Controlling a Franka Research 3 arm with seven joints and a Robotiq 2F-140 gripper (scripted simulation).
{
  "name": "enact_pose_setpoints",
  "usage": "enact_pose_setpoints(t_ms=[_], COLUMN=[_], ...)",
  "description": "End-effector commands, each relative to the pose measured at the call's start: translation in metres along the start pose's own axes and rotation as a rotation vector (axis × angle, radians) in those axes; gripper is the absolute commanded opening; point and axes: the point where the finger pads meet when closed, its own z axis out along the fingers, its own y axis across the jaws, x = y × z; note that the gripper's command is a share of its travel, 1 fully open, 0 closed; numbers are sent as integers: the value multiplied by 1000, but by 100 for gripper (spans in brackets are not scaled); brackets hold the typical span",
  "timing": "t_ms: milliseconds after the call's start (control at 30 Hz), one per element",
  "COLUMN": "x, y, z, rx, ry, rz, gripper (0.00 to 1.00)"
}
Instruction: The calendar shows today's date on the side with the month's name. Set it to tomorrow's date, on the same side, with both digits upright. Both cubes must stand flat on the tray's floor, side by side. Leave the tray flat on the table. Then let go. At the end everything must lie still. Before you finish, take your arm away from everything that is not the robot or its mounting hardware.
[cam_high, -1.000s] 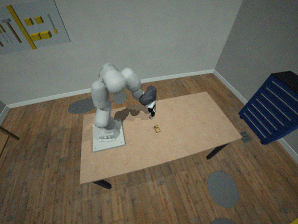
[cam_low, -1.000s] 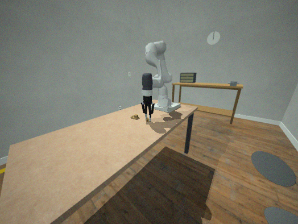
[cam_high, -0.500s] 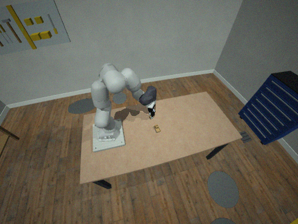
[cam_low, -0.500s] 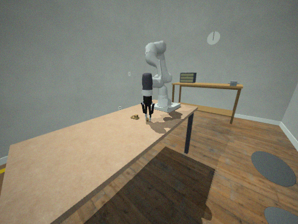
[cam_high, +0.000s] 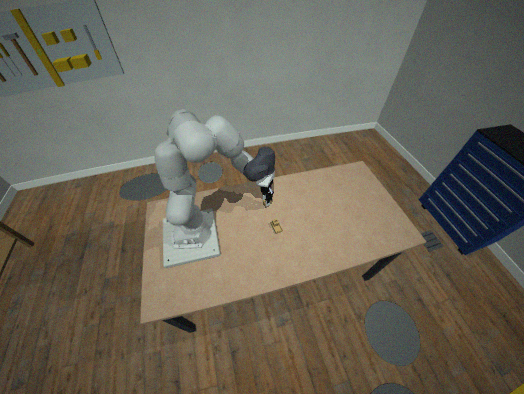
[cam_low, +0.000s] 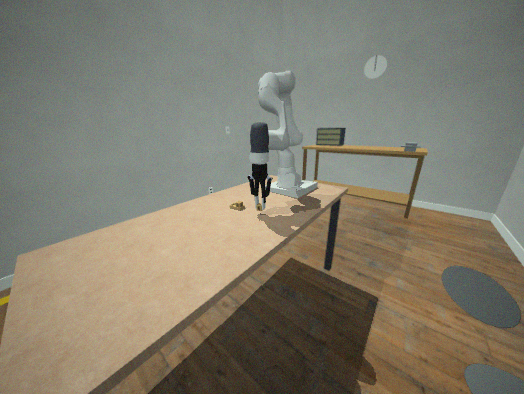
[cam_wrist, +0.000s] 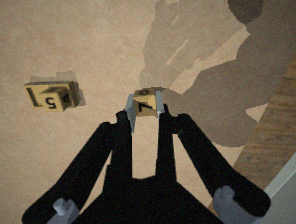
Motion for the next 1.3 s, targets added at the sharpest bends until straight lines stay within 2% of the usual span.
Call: enact_pose_setpoints(t_ms=[0,33,267,367,800,933,1267], x=[4,4,3,3,3,3,3], y=[-1,-1,-1,-2,-2,-8,-13], z=[-15,-15,-63,-73,-75,-75,-75], rx=[-5,-5,-5,-5,-5,-6,-7], ry=[16,16,16,16,16,15,15], rz=[-20,-20,-20,-20,-31,-199,-351], gripper=[17,17,17,17,17,17,17])
